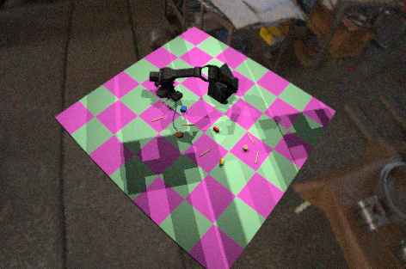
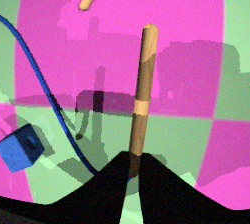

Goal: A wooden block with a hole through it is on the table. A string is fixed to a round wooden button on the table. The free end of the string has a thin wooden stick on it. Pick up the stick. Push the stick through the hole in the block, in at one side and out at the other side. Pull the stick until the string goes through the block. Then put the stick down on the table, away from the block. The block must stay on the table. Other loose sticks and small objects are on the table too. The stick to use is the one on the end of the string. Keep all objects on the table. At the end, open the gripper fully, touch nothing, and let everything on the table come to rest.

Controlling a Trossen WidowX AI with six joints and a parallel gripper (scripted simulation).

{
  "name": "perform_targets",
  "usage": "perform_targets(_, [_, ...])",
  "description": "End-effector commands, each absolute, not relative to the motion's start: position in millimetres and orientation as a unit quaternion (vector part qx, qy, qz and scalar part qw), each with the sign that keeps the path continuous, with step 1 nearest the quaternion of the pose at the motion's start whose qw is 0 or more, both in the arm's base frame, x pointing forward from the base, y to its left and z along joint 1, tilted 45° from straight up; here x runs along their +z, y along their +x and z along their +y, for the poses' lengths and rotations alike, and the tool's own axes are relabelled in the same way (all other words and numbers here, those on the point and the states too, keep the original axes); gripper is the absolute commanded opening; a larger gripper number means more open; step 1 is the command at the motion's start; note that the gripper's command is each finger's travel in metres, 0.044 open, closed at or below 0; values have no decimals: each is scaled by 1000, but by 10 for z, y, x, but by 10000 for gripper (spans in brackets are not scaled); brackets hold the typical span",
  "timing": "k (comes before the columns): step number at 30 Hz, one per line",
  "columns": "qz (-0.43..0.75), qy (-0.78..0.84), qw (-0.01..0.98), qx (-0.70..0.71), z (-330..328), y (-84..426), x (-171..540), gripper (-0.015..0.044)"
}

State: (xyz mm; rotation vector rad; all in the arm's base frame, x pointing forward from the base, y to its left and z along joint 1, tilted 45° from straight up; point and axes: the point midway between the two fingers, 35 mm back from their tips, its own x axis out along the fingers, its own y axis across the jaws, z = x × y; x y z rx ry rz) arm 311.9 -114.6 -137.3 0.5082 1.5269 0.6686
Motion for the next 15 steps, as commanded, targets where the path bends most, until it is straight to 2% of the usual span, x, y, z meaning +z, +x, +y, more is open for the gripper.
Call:
perform_targets(1, [649,183,657,336,-1131,3159,-1355,0])
perform_targets(15, [542,9,683,490,-1071,3269,-1314,0])
